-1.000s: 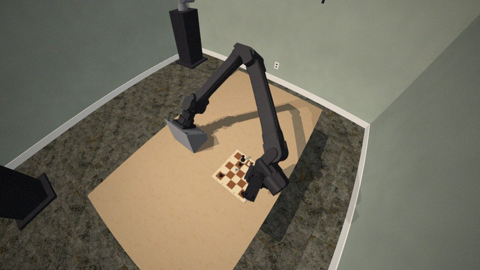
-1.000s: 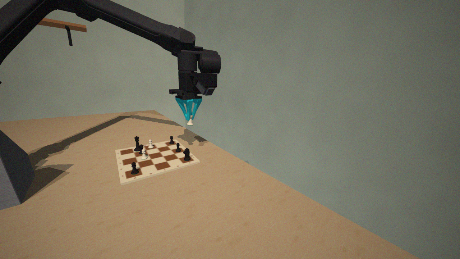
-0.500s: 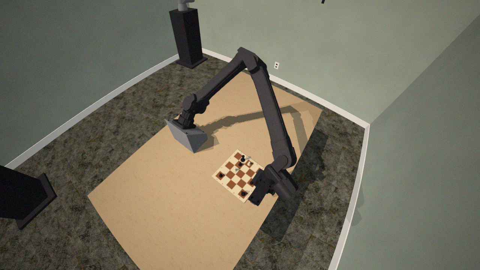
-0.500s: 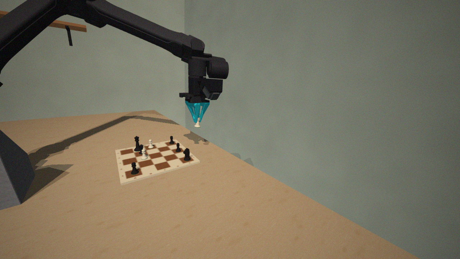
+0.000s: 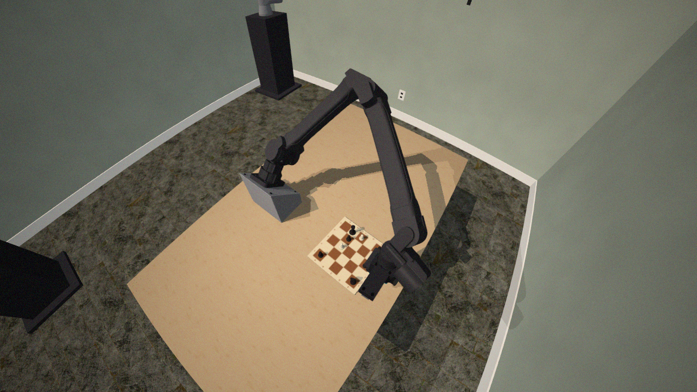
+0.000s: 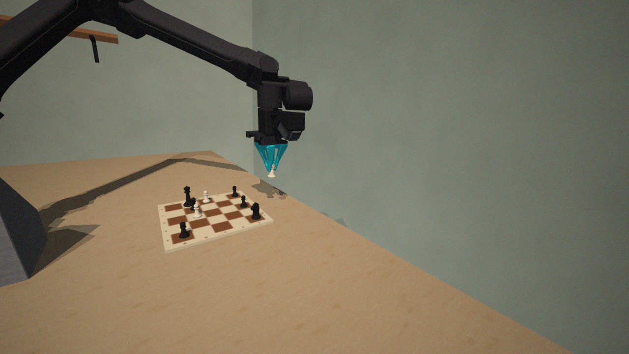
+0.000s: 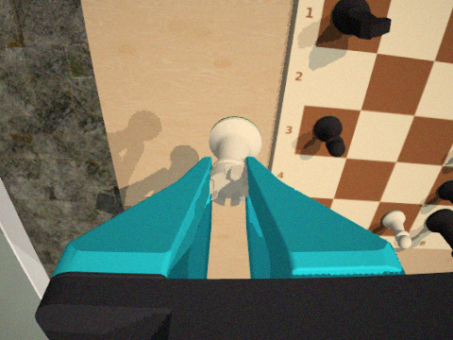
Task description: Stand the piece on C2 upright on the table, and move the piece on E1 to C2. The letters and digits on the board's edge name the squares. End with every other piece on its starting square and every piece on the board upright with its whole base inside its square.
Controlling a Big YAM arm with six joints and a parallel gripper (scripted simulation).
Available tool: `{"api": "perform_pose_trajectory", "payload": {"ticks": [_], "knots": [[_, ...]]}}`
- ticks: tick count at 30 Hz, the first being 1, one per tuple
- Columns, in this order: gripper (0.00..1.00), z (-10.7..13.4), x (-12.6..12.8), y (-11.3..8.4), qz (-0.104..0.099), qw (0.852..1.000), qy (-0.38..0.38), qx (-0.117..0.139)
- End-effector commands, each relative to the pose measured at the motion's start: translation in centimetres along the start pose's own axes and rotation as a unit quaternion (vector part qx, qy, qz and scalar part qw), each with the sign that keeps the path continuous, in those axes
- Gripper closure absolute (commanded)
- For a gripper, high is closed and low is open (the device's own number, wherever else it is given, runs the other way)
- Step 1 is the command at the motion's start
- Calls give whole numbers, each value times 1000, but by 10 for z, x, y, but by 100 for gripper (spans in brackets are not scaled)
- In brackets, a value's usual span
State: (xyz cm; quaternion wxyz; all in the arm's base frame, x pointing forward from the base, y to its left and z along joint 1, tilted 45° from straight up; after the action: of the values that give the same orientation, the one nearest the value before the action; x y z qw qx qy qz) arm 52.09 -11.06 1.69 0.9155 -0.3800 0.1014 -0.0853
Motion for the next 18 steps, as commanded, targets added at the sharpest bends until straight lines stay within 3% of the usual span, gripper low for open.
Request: {"api": "perform_pose_trajectory", "payload": {"ticks": [1, 18], "knots": [[100, 4, 0, 34, 17, 1000, 4, -1], [100, 5, 1, 92, 15, 1000, 1, -2]]}}
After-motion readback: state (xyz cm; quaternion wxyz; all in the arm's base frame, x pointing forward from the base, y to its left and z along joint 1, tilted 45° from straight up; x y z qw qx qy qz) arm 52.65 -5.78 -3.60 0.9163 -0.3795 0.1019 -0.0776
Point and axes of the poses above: the point where the finger pads meet when closed, its own y axis out along the fingers, its own x axis across the jaws, z = x × y, the point moved 8 cm from there along -y, back along the fingers, and after that the axes turned 12 degrees about y, right-handed, at the moved point
